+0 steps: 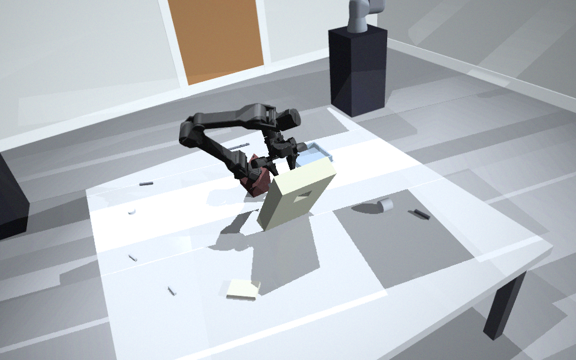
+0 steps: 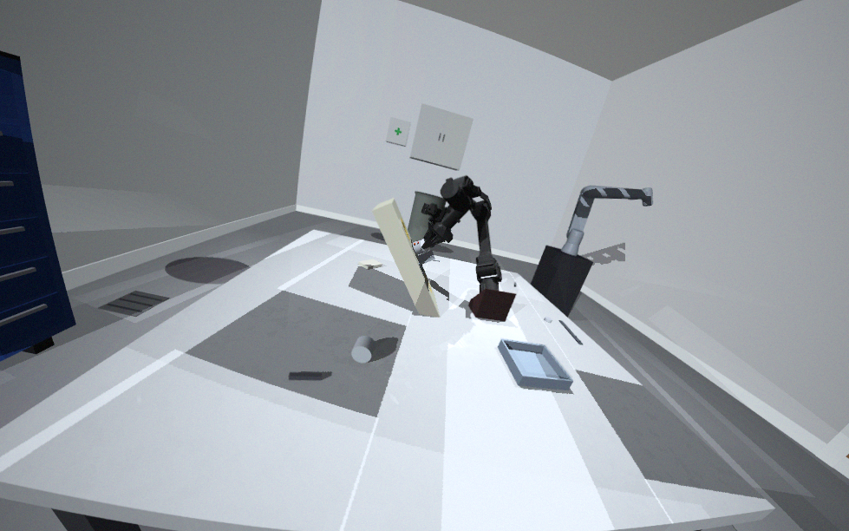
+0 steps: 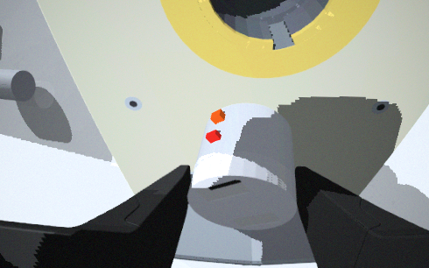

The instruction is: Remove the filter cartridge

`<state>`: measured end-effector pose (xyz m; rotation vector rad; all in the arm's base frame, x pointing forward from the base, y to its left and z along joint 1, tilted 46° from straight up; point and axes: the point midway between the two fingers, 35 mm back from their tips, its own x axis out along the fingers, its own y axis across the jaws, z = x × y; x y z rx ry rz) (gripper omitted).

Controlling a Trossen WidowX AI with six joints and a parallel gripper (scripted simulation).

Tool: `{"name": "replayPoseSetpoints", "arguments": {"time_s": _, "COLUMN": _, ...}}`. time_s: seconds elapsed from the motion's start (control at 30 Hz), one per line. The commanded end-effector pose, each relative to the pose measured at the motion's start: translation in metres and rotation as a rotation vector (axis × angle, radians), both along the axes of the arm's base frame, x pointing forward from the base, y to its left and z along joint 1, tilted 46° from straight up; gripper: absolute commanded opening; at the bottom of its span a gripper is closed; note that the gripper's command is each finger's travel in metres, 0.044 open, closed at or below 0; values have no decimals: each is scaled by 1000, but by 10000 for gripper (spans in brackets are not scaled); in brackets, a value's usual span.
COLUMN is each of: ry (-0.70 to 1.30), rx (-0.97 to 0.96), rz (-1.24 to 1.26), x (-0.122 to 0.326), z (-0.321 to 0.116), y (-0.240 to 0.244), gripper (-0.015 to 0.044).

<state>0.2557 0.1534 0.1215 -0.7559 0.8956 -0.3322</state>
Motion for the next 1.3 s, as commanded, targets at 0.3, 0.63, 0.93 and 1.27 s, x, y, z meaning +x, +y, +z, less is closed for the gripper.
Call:
{"name": "replayPoseSetpoints", "arguments": {"time_s": 0.3, "ry": 0, "rx": 23, "rz": 49, "x": -36, "z": 41, "y": 44, "gripper": 0}}
{"name": "replayPoseSetpoints", "arguments": {"time_s": 0.63, "ry": 0, "rx": 22, "rz": 48, "x": -46, "z": 39, "y": 67, "gripper": 0}}
{"name": "replayPoseSetpoints", "arguments": {"time_s": 0.93, "ry": 0, "rx": 14, "rz": 21, "x": -43, "z": 7, "y": 93, "gripper": 0}}
{"name": "replayPoseSetpoints", "arguments": {"time_s": 1.27, "ry": 51, "rx": -6, "rz": 39, "x": -49, "z": -18, "y": 108, "gripper": 0}}
